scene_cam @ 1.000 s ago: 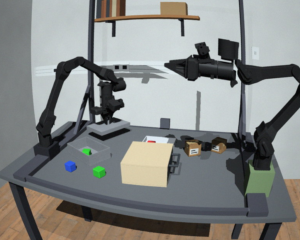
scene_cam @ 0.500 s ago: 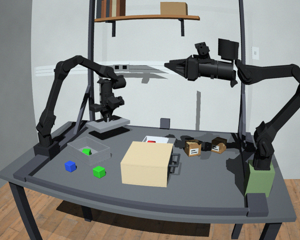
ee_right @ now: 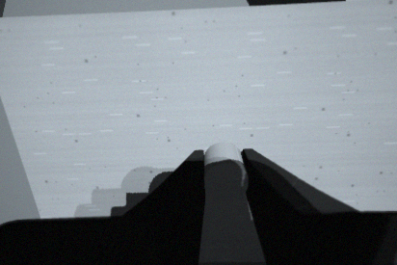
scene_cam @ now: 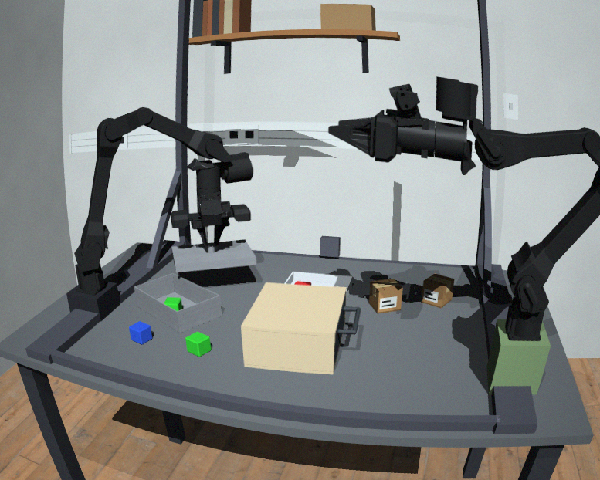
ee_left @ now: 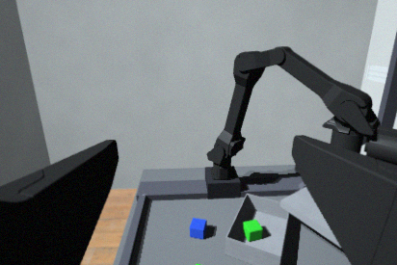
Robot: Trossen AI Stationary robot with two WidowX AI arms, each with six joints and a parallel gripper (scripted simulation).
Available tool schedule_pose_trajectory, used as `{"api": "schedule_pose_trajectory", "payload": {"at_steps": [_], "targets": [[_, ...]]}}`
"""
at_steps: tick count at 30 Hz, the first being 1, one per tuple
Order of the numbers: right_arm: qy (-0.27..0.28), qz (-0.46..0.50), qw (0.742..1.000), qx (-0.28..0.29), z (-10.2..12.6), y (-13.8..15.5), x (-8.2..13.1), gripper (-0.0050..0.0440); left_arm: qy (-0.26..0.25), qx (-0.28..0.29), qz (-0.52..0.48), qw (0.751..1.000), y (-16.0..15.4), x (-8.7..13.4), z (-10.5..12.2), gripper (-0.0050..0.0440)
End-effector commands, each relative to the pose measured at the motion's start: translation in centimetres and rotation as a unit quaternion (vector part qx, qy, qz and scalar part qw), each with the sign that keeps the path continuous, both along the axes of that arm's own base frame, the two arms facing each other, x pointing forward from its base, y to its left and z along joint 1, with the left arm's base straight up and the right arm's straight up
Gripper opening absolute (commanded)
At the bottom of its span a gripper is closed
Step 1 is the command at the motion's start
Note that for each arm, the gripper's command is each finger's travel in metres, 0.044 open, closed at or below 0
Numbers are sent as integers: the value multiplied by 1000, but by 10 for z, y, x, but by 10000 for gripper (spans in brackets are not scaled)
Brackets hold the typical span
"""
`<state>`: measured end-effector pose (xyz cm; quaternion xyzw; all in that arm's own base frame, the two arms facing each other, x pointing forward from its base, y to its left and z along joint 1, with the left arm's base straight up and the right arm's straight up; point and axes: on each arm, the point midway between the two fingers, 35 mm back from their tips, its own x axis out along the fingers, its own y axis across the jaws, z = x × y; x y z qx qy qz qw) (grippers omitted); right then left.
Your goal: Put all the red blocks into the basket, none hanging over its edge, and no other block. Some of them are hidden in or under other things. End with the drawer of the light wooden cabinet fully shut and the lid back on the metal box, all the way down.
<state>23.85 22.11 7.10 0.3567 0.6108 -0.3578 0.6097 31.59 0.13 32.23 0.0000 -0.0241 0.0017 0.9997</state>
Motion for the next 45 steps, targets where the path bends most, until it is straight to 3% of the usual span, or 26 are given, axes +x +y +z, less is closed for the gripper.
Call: {"api": "schedule_pose_trajectory", "payload": {"at_steps": [1, 6, 11, 17, 30, 43, 45], "targets": [[-21, -70, 997, 17, 15, -23, 6, -50, -21, -1, 0, 1000, 0, -4, 15, 400], [-18, -171, 985, 19, 14, -57, 3, -50, -21, -1, 0, 1000, 0, -4, 15, 400], [-20, -305, 952, 17, 12, -101, -5, -50, -21, -1, 0, 1000, 0, -4, 15, 400], [-20, -407, 913, 20, 8, -131, -16, -50, -21, -1, 0, 1000, 0, -4, 15, 400], [-16, -489, 872, 18, 1, -155, -29, -50, -21, -1, 0, 1000, 0, -4, 15, 400], [-19, -487, 873, 16, 3, -155, -27, -50, -21, -1, 0, 1000, 0, -4, 15, 400], [-8, -488, 873, 5, -10, -157, -32, -50, -21, -1, 0, 1000, 0, -4, 15, 400]]}}
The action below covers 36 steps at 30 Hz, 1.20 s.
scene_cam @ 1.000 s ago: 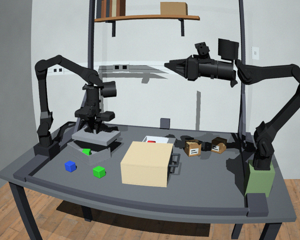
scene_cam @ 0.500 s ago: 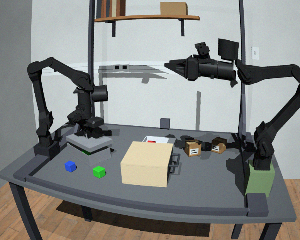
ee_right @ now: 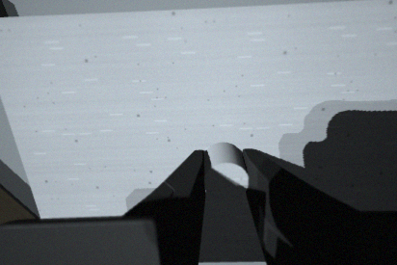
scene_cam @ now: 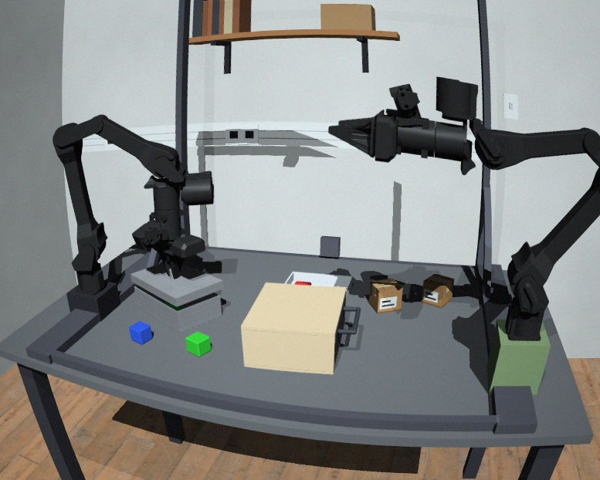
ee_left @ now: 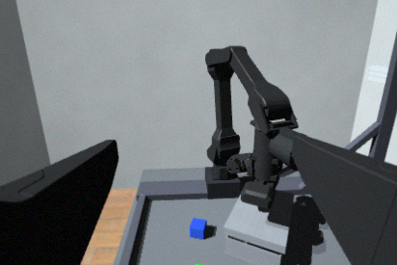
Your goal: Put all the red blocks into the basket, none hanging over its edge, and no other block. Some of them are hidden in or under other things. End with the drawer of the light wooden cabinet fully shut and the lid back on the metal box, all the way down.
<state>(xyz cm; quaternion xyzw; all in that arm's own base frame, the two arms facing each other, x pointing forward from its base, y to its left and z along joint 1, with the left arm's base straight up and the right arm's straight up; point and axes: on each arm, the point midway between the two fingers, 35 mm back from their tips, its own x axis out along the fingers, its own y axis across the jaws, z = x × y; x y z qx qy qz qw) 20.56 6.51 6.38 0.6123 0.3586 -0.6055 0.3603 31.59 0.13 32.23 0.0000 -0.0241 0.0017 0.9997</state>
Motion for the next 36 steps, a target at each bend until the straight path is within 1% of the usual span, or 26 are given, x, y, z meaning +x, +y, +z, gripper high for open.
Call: {"api": "schedule_pose_trajectory", "payload": {"at_steps": [1, 5, 6, 8, 9, 19, 21, 25, 26, 27, 36], "targets": [[-4, -3, 1000, -2, -4, -1, 1, -50, -21, -1, 0, 1000, 0, -4, 15, 400], [-6, -3, 1000, 1, -8, 0, 2, -50, -21, -1, 0, 1000, 0, -4, 15, 400], [-12, -3, 1000, 2, -3, 1, 5, -50, -21, -1, 0, 1000, 0, -4, 15, 400], [-12, -3, 1000, 2, -3, 1, 5, -50, -21, -1, 0, 1000, 0, -4, 15, 400], [-5, -3, 1000, -1, -11, 0, 1, -50, -21, -1, 0, 1000, 0, -4, 15, 400], [-4, -3, 1000, 0, -24, 1, 1, -50, -21, -1, 0, 1000, 0, -4, 15, 400], [-19, -2, 1000, 4, -15, 3, 8, -50, -21, -1, 0, 1000, 0, -4, 15, 400], [-21, -2, 1000, 6, -14, 3, 9, -50, -21, -1, 0, 1000, 0, -4, 15, 400], [-7, -1, 1000, 2, -21, 1, 2, -50, -21, -1, 0, 1000, 0, -4, 15, 400], [-3, -2, 1000, 1, -23, 1, 1, -50, -21, -1, 0, 1000, 0, -4, 15, 400], [-5, -1, 1000, 2, -24, 2, 3, -50, -21, -1, 0, 1000, 0, -4, 15, 400]]}}
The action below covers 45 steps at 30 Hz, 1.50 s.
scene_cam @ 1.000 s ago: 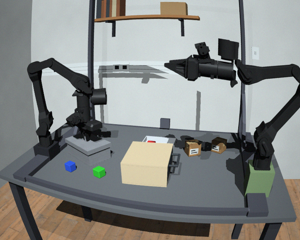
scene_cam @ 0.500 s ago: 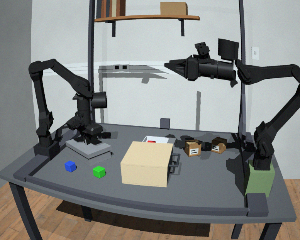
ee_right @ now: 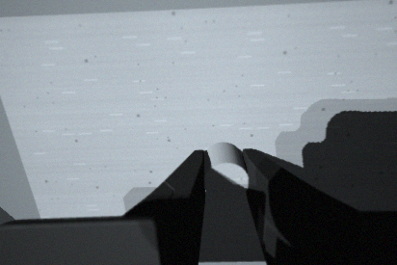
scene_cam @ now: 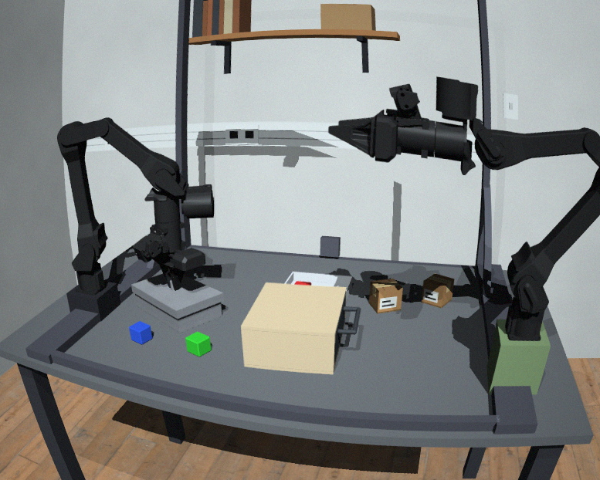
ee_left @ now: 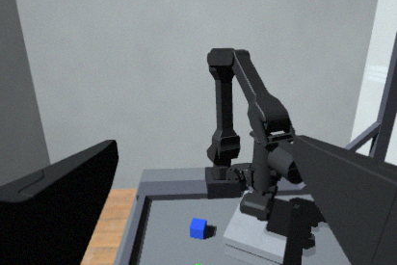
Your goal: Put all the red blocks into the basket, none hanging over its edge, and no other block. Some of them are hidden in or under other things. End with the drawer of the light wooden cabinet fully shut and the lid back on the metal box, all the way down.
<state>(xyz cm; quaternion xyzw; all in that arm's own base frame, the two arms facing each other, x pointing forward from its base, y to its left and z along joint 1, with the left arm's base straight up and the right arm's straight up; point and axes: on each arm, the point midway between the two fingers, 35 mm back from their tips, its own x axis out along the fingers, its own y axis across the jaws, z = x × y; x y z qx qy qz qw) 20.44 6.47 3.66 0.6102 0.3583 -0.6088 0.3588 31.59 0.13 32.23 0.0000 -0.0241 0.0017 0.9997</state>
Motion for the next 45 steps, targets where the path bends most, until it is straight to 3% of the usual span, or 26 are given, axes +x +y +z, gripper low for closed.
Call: {"api": "schedule_pose_trajectory", "payload": {"at_steps": [1, 6, 15, 16, 40, 45], "targets": [[-7, 1, 1000, 3, 1, 2, 2, -50, -21, -1, 0, 1000, 0, -4, 15, 400], [-23, 1, 1000, 8, 9, 4, 9, -50, -21, -1, 0, 1000, 0, -4, 15, 400], [-5, 0, 1000, 3, -2, 2, 2, -50, -21, -1, 0, 1000, 0, -4, 15, 400], [-20, 1, 1000, 7, 6, 4, 8, 137, -21, -1, 0, 1000, 0, -4, 15, 400], [-19, 1, 1000, 7, 6, 4, 7, 137, -21, -1, 0, 1000, 0, -4, 15, 400], [-21, 1, 1000, 7, 17, 4, 8, 137, -21, -1, 0, 1000, 0, -4, 15, 400]]}}
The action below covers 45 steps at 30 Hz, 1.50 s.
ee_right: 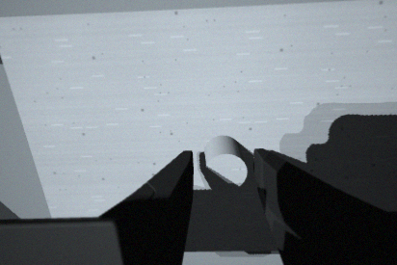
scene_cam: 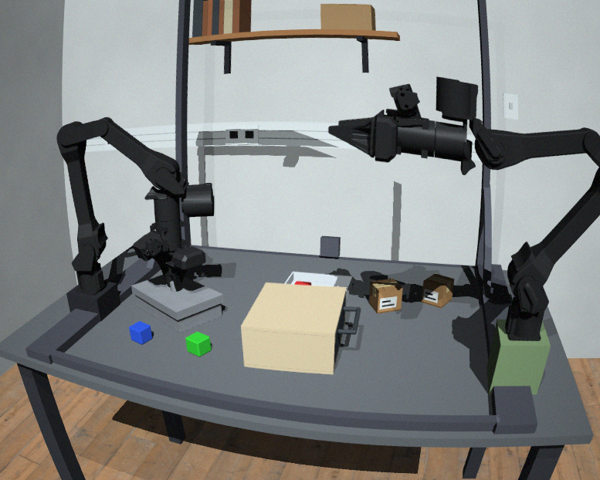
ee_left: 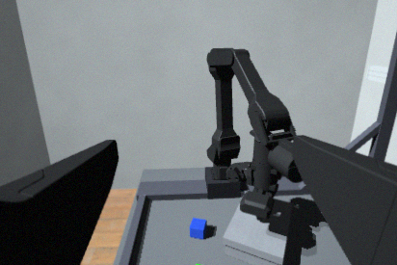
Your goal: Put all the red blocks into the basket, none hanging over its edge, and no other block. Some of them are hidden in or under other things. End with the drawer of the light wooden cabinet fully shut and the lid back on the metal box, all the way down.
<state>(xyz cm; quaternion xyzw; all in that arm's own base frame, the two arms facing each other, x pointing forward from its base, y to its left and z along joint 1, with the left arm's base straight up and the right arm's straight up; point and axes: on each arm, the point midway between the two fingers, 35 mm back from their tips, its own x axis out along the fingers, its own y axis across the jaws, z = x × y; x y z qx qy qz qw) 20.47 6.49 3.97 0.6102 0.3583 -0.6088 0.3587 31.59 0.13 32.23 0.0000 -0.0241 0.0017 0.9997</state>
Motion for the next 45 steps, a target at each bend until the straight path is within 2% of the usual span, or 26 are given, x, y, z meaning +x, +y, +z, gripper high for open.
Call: {"api": "schedule_pose_trajectory", "payload": {"at_steps": [1, 3, 4, 9, 10, 12, 13, 17, 21, 24, 25, 29, 32, 41, 45], "targets": [[-21, 1, 1000, 7, 15, 4, 8, 137, -21, -1, 0, 1000, 0, -4, 15, 400], [-15, 1, 1000, 5, 9, 3, 5, 137, -21, -1, 0, 1000, 0, -4, 15, 400], [-21, 1, 1000, 7, 26, 4, 7, 137, -21, -1, 0, 1000, 0, -4, 15, 400], [-22, 1, 1000, 8, 48, 4, 8, 137, -21, -1, 0, 1000, 0, -4, 15, 400], [-16, 1, 1000, 5, 39, 3, 6, 137, -21, -1, 0, 1000, 0, -4, 15, 400], [-16, 1, 1000, 5, 39, 3, 6, 137, -21, -1, 0, 1000, 0, -4, 15, 400], [-21, 1, 1000, 7, 54, 3, 6, 137, -21, -1, 0, 1000, 0, -4, 15, 400], [-24, 1, 1000, 8, 73, 4, 7, 137, -21, -1, 0, 1000, 0, -4, 15, 400], [-10, 1, 1000, 4, 56, 1, -1, 137, -21, -1, 0, 1000, 0, -4, 15, 400], [-8, 1, 1000, 3, 57, 2, 2, 137, -21, -1, 0, 1000, 0, -4, 15, 400], [-24, 12, 1000, 4, 59, -1, 4, 137, -21, -1, 0, 1000, 0, -4, 15, 350], [-44, 39, 998, 9, 60, -1, 10, 137, -21, -1, 0, 1000, 0, -4, 15, 350], [-85, 95, 992, 17, 64, 0, 22, 137, -21, -1, -1, 1000, -1, -4, 15, 350], [-217, 256, 942, -4, 83, -5, 59, 137, -22, -1, -2, 1000, -2, -4, 16, 350], [-237, 281, 930, -12, 87, -5, 65, 137, -22, -1, -2, 1000, -2, -4, 16, 350]]}}
